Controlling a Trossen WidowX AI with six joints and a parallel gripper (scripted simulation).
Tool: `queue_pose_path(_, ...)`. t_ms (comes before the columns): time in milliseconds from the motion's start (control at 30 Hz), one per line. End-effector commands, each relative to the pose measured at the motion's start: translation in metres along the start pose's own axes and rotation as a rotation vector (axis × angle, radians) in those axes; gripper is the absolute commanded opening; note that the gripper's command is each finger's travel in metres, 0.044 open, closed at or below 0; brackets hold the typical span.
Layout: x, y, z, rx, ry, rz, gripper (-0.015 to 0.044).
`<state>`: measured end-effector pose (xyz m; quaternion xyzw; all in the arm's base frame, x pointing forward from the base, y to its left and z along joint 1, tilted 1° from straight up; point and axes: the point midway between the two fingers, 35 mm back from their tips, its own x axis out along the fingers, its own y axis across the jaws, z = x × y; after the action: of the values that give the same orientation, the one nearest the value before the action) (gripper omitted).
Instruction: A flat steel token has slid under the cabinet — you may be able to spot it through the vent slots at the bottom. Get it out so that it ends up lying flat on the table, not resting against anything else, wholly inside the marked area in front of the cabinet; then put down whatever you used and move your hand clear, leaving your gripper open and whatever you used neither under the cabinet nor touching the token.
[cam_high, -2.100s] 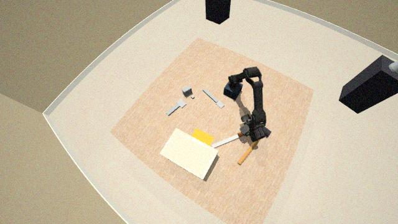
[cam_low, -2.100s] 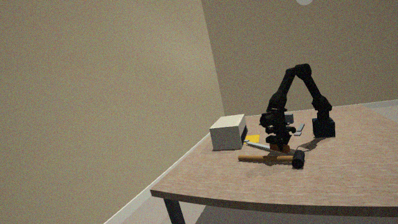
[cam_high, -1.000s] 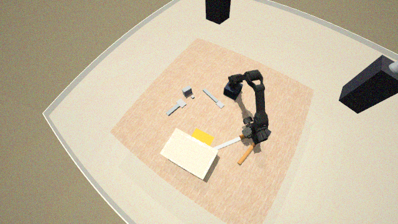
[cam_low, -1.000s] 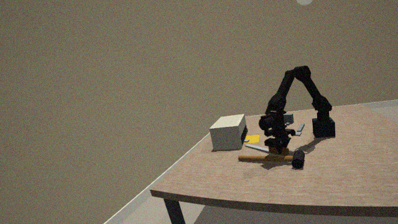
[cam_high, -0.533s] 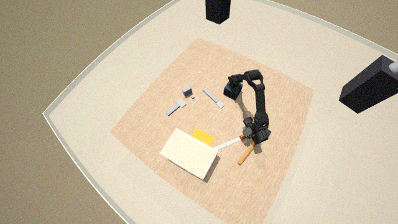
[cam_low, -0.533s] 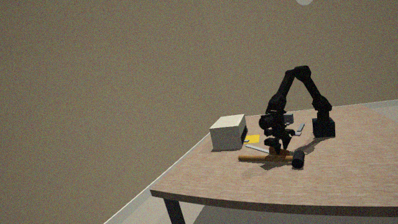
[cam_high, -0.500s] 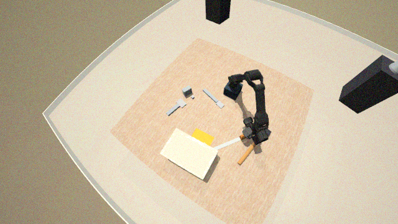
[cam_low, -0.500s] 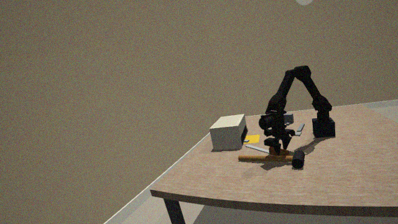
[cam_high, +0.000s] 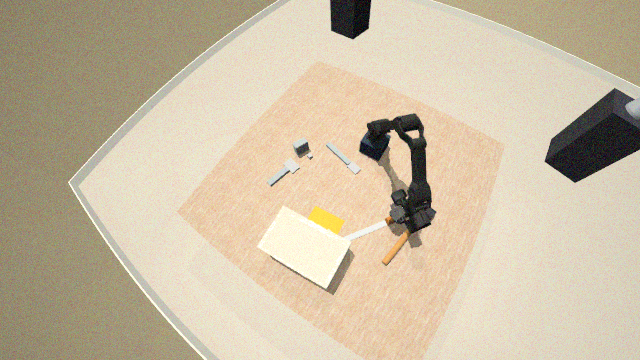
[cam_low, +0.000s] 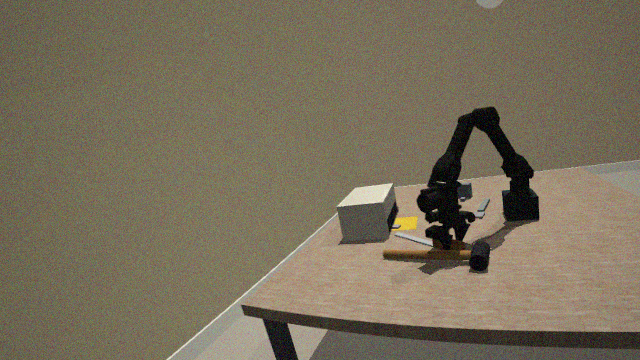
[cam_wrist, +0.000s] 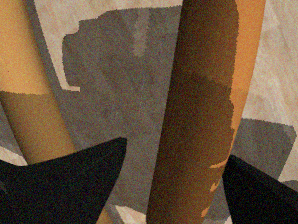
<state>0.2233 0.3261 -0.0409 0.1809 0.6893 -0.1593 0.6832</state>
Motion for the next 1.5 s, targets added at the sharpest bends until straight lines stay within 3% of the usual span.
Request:
queue_pose_path(0, 0.003, -0.005, -0.001, 0.007, -0.002, -0.01, 0.027)
queue_pose_path(100, 0.001, -0.001, 0.0, 0.001, 0.0, -0.001, 0.0191)
queue_pose_path(500, 0.001, -0.001, 0.0, 0.001, 0.0, -0.001, 0.0111)
queue_pose_path(667, 0.001, -0.001, -0.001, 0.001, 0.0, -0.002, 0.0)
queue_pose_path(1467, 0.0, -0.003, 0.039, -0.004, -0.005, -0.009, 0.0)
